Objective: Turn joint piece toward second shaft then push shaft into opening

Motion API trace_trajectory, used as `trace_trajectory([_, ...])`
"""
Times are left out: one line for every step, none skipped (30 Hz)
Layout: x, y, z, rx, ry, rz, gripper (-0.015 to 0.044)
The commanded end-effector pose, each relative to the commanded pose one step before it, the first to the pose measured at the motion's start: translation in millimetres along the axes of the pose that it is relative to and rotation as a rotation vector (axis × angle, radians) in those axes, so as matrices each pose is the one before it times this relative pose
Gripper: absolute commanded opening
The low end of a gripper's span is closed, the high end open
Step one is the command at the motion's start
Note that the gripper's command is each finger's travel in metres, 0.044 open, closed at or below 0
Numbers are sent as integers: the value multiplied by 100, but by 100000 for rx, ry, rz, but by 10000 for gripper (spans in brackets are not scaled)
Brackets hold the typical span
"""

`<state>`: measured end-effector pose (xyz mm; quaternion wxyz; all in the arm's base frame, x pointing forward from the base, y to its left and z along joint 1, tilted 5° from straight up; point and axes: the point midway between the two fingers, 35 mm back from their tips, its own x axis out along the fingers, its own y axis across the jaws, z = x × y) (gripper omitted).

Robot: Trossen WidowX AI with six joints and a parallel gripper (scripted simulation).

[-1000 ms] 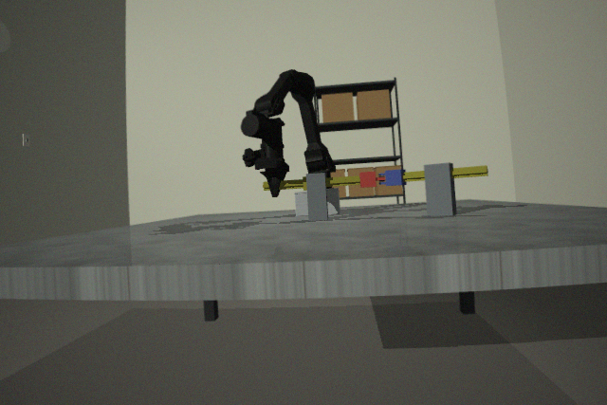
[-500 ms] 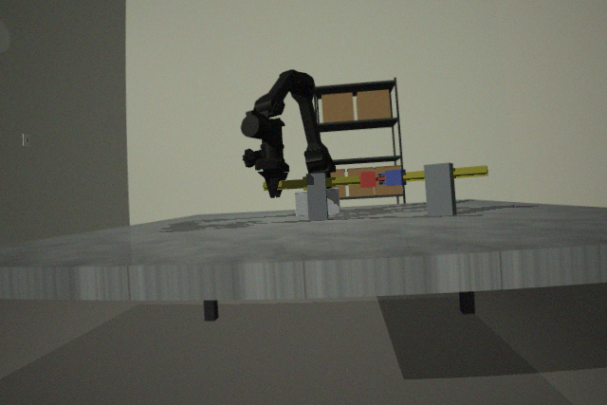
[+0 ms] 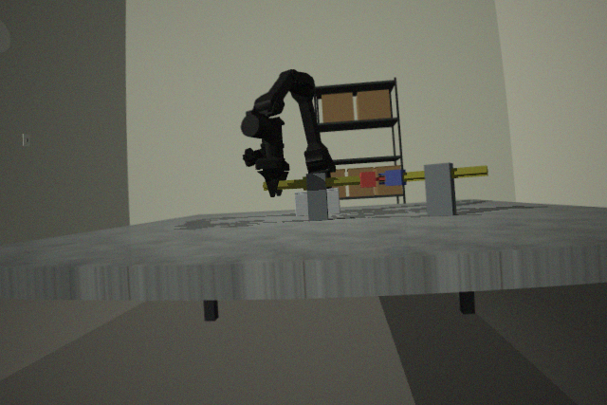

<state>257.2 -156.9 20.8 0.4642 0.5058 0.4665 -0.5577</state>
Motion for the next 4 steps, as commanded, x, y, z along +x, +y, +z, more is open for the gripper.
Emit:
trace_trajectory([-2302, 237, 158, 173, -494, 1626, 440])
trace_trajectory([-232, -8, 5, 15, 0, 23, 440])
trace_trajectory([0, 0, 0, 0, 0, 0, 440])
trace_trajectory([0, 0, 0, 0, 0, 0, 440])
